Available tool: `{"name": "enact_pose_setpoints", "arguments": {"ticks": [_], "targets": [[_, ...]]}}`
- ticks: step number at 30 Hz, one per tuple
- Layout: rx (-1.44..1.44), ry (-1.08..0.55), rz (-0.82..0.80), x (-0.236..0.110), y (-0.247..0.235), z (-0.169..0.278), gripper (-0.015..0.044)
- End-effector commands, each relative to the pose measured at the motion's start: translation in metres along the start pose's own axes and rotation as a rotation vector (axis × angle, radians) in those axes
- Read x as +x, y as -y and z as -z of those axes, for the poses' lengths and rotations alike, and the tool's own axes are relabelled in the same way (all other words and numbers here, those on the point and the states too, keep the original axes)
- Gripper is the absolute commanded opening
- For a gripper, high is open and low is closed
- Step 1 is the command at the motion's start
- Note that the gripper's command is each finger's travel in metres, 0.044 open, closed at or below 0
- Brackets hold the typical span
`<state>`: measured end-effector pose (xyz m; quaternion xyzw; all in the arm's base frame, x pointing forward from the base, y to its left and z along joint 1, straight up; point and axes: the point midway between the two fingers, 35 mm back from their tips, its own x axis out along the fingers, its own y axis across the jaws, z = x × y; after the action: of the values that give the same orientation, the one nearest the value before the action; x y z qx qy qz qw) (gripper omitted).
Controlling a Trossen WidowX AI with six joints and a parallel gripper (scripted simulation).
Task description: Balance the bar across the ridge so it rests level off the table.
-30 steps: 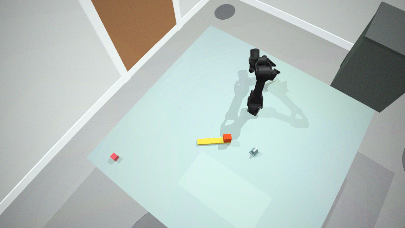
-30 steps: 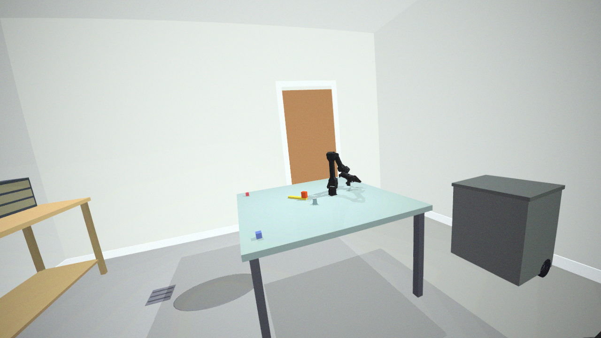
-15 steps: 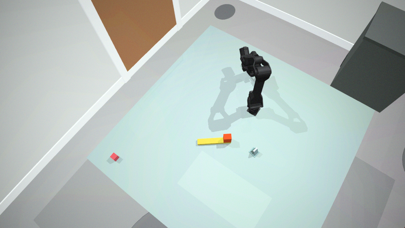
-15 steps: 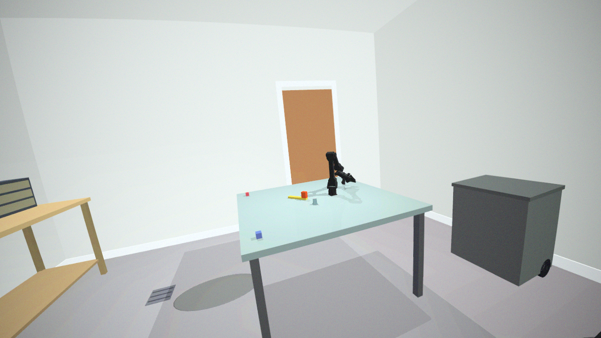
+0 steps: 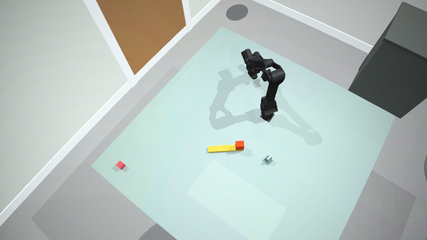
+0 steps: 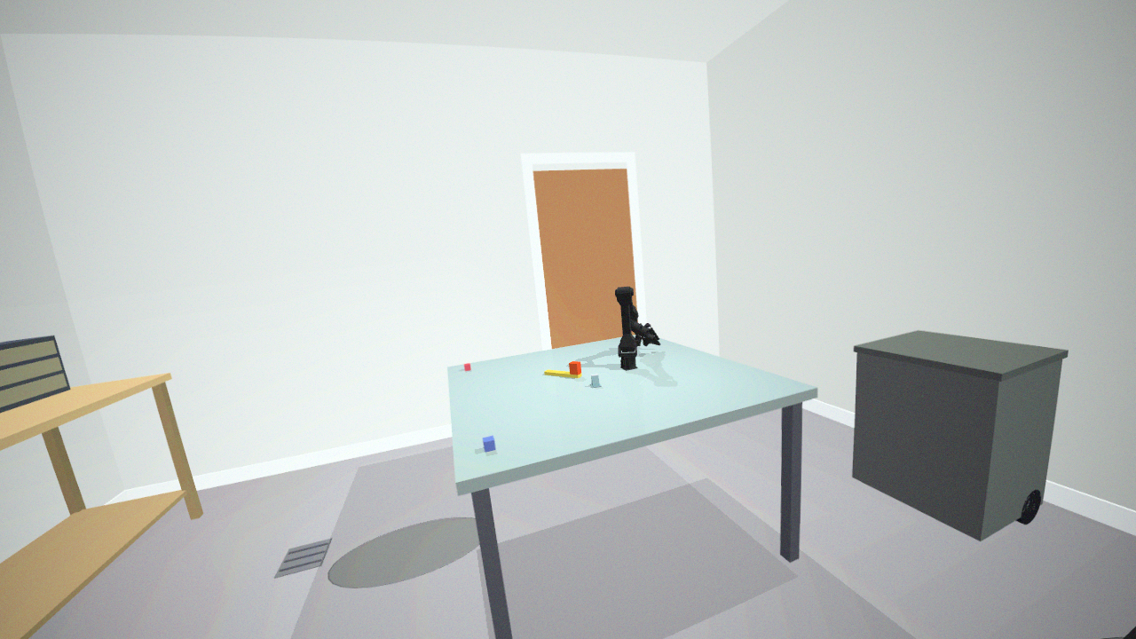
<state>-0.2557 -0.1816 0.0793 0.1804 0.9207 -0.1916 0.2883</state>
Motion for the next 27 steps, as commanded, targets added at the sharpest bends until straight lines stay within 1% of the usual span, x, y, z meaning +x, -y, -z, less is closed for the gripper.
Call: {"name": "enact_pose_setpoints", "arguments": {"ticks": [1,14,27], "targets": [[0.050,0.056,0.051,-0.017,0.014,-0.014,0.0315],[0.121,0.200,0.152,-0.068,0.039,-0.058,0.0315],[0.193,0.372,0.202,-0.129,0.050,-0.102,0.0315]]}}
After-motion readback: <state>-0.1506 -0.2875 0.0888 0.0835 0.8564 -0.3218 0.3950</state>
